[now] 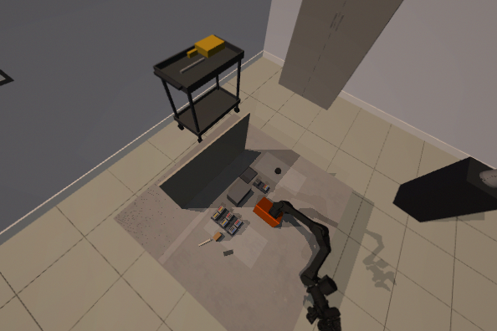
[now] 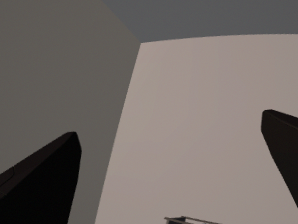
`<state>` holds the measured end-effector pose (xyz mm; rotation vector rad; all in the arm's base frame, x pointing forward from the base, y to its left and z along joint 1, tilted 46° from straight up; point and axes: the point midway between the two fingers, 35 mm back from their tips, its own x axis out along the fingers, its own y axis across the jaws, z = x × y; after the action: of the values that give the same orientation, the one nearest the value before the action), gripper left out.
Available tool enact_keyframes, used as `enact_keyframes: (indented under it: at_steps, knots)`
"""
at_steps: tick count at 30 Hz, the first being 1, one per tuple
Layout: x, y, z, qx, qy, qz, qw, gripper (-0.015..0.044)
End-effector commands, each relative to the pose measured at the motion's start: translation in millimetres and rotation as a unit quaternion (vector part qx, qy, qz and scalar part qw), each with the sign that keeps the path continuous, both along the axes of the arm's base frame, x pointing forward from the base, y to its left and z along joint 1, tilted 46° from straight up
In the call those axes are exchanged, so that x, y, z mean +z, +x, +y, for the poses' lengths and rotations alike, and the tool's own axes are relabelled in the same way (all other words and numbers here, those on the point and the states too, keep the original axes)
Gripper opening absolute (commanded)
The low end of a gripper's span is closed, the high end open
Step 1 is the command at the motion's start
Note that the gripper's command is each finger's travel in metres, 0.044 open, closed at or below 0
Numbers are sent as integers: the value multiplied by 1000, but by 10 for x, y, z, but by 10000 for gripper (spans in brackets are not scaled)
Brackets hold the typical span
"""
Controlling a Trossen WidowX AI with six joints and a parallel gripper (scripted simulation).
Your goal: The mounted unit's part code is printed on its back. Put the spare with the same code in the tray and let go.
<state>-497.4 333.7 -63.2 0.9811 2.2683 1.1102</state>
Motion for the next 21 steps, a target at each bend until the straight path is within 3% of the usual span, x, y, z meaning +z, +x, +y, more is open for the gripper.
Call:
enact_keyframes:
  at_steps: [1,10,17,21]
  knots:
    - [0,0,0,0,0,0,1000,426]
    - [-18,133,201,-21,-1,-16,1000,440]
    - [-110,763,924,-99,-12,-90,991,440]
    - [-226,1243,1286,-139,-25,-182,973,440]
